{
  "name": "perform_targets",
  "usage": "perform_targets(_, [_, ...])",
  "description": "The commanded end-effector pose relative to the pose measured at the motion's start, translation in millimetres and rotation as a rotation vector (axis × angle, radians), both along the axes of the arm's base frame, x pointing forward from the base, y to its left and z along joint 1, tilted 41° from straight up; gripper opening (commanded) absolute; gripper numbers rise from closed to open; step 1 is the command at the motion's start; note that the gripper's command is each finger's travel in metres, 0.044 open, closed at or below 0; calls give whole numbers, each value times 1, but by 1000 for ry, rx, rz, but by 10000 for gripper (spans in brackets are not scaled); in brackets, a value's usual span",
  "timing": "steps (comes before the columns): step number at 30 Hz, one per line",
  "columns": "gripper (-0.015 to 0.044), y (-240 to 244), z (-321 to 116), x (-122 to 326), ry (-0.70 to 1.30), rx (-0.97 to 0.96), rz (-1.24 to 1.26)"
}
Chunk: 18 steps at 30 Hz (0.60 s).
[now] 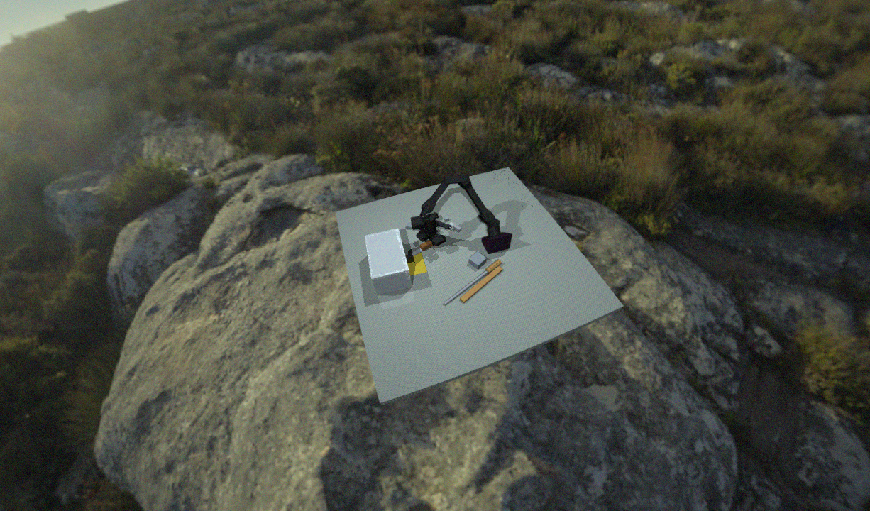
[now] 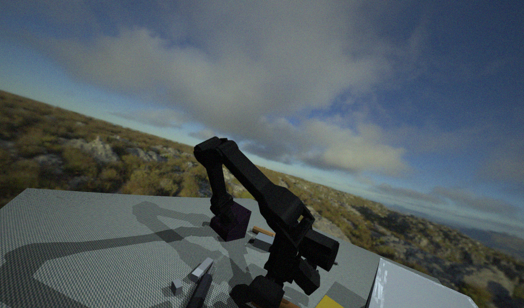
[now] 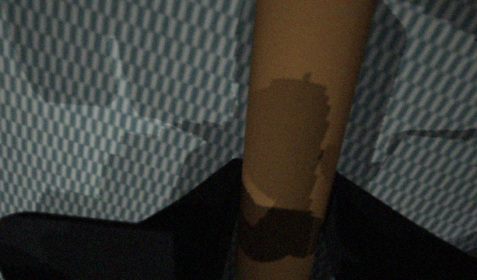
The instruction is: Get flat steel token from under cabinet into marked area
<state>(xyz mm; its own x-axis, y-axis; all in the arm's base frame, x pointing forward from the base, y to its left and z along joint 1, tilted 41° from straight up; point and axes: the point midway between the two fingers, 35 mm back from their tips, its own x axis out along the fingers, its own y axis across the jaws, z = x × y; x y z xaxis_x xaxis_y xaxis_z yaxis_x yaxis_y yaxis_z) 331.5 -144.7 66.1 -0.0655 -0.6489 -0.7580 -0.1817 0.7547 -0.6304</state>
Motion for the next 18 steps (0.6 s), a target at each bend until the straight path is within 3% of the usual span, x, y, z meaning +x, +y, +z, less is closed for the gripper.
perform_targets(1, [0,0,-1,7,-5,-3,-3])
perform_targets(18, [0,2,-3,24,-6,-3,-3])
